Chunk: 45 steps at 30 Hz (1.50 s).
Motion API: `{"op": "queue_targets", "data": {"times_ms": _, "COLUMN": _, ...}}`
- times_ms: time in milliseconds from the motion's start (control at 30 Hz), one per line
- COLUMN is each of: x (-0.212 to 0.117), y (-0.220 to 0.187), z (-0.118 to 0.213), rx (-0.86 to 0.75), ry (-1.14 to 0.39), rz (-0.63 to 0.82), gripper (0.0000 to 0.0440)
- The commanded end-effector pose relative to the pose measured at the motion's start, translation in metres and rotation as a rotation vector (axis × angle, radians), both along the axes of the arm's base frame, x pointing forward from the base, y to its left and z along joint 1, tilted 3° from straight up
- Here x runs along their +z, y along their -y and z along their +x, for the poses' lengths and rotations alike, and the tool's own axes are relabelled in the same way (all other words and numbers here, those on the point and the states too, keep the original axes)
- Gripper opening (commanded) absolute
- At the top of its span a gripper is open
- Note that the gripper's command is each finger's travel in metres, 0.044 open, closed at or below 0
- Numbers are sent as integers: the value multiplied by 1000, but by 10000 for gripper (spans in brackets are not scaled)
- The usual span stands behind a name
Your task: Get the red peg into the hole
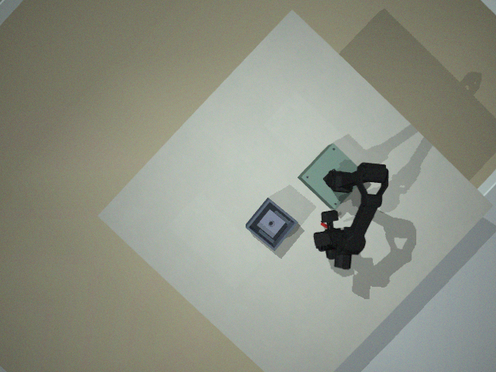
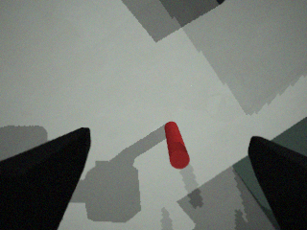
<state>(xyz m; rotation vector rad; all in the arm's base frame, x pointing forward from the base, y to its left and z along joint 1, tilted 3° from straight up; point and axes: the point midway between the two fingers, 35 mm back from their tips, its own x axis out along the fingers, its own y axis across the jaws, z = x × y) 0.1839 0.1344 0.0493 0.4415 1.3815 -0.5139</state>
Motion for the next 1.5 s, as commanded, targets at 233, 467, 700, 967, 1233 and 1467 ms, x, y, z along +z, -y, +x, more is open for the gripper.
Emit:
{"op": "queue_targets", "data": {"times_ms": 233, "x": -33, "y": 8, "z": -9, "rx": -142, "ry": -50, "rz": -16, "gripper": 403}}
{"op": "queue_targets", "data": {"times_ms": 467, "x": -59, "y": 7, "z": -11, "rx": -202, "ry": -38, "rz": 6, "gripper": 401}}
{"op": "queue_targets", "data": {"times_ms": 700, "x": -79, "y": 6, "z": -16, "rx": -242, "ry": -30, "rz": 25, "gripper": 389}}
{"op": "queue_targets", "data": {"times_ms": 967, "x": -90, "y": 6, "z": -23, "rx": -282, "ry": -67, "rz": 35, "gripper": 214}}
{"op": "queue_targets", "data": {"times_ms": 1233, "x": -90, "y": 6, "z": -22, "rx": -293, "ry": -126, "rz": 50, "gripper": 8}}
{"op": "queue_targets", "data": {"times_ms": 1467, "x": -73, "y": 11, "z": -9, "rx": -252, "ry": -56, "rz": 24, "gripper": 0}}
